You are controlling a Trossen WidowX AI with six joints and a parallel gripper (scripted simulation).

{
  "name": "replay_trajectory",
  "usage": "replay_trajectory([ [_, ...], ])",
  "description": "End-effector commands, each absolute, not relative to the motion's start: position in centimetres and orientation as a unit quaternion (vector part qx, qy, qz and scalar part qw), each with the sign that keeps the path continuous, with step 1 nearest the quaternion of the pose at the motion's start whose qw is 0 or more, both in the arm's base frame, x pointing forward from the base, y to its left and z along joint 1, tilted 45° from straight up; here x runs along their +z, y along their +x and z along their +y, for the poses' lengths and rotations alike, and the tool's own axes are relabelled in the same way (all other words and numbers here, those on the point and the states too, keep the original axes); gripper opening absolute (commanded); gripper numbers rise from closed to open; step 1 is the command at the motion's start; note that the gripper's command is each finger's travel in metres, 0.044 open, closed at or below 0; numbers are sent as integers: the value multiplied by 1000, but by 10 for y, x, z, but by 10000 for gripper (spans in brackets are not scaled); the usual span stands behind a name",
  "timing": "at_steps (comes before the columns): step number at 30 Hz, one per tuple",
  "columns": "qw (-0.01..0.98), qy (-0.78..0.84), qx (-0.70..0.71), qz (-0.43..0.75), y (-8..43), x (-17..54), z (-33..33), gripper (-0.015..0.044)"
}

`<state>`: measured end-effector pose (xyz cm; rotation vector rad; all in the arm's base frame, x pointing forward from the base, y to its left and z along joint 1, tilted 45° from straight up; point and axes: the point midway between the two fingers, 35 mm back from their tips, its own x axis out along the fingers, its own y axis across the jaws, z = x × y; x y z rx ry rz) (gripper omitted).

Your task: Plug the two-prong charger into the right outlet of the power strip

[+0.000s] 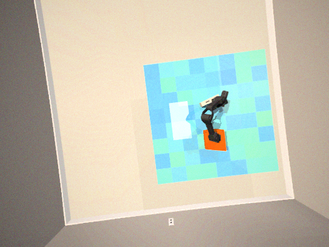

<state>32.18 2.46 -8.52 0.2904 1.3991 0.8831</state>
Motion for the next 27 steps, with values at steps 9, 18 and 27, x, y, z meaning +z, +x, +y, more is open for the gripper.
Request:
replay_trajectory([
  [9, 668, 132, 390, 620, 326, -84, 25, 0],
  [18, 668, 132, 390, 620, 327, -83, 26, 0],
  [27, 668, 132, 390, 620, 329, -83, 27, 0],
])
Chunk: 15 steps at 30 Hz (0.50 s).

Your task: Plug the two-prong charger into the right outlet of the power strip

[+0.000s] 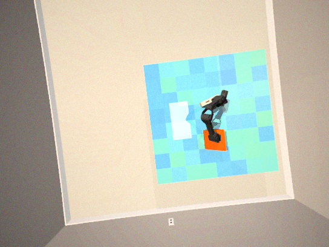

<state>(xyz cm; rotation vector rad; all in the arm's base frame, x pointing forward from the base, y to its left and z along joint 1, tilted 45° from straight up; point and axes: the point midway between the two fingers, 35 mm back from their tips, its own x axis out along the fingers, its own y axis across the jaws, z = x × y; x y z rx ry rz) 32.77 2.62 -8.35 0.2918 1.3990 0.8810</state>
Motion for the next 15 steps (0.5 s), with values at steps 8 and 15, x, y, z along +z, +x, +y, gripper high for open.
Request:
replay_trajectory([
  [8, 668, 132, 390, 620, 330, -82, 27, 0],
  [15, 668, 132, 390, 620, 332, -82, 27, 0],
])
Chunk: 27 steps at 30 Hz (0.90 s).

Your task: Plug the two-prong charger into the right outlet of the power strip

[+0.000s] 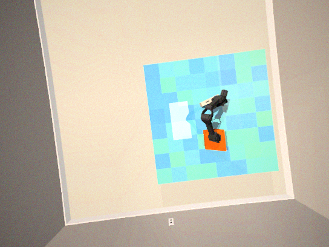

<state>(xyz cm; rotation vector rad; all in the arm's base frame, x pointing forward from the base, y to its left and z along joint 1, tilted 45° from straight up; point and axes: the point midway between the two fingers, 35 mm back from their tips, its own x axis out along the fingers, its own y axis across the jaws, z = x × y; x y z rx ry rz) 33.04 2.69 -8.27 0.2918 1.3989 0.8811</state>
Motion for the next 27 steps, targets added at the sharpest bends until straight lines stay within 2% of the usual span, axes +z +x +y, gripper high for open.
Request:
replay_trajectory([
  [1, 668, 132, 390, 620, 332, -82, 27, 0],
  [27, 668, 132, 390, 620, 335, -81, 28, 0],
])
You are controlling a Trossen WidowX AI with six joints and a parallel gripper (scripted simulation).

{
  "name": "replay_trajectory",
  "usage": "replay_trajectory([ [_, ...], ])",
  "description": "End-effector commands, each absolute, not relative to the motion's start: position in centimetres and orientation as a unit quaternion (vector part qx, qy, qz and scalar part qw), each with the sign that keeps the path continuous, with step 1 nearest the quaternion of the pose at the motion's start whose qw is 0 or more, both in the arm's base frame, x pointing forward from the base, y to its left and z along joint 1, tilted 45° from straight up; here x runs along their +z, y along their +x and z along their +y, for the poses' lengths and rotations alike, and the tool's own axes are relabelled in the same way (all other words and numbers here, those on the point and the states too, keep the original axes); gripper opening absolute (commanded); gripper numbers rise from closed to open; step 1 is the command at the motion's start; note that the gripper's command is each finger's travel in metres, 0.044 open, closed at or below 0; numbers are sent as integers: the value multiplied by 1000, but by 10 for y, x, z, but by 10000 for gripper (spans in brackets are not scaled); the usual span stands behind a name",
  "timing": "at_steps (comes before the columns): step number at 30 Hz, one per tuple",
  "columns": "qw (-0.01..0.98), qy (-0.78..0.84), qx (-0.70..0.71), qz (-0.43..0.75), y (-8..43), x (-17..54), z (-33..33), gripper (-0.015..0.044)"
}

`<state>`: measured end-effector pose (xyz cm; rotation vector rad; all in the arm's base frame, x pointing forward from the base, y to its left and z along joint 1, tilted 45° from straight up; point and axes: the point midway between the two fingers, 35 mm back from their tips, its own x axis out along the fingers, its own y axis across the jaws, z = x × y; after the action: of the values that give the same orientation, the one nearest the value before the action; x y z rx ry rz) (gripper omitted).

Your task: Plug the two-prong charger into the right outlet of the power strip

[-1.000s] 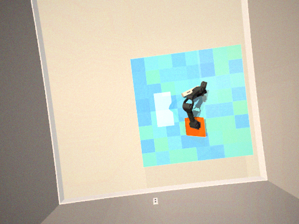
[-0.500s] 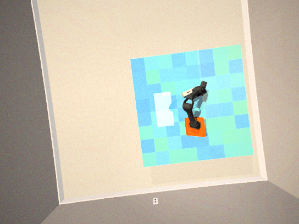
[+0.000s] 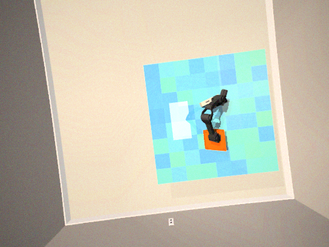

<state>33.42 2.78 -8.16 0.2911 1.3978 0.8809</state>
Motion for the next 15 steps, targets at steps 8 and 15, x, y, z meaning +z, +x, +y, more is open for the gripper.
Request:
replay_trajectory([
  [8, 668, 132, 390, 620, 337, -80, 29, 0],
  [15, 668, 132, 390, 620, 339, -80, 29, 0],
])
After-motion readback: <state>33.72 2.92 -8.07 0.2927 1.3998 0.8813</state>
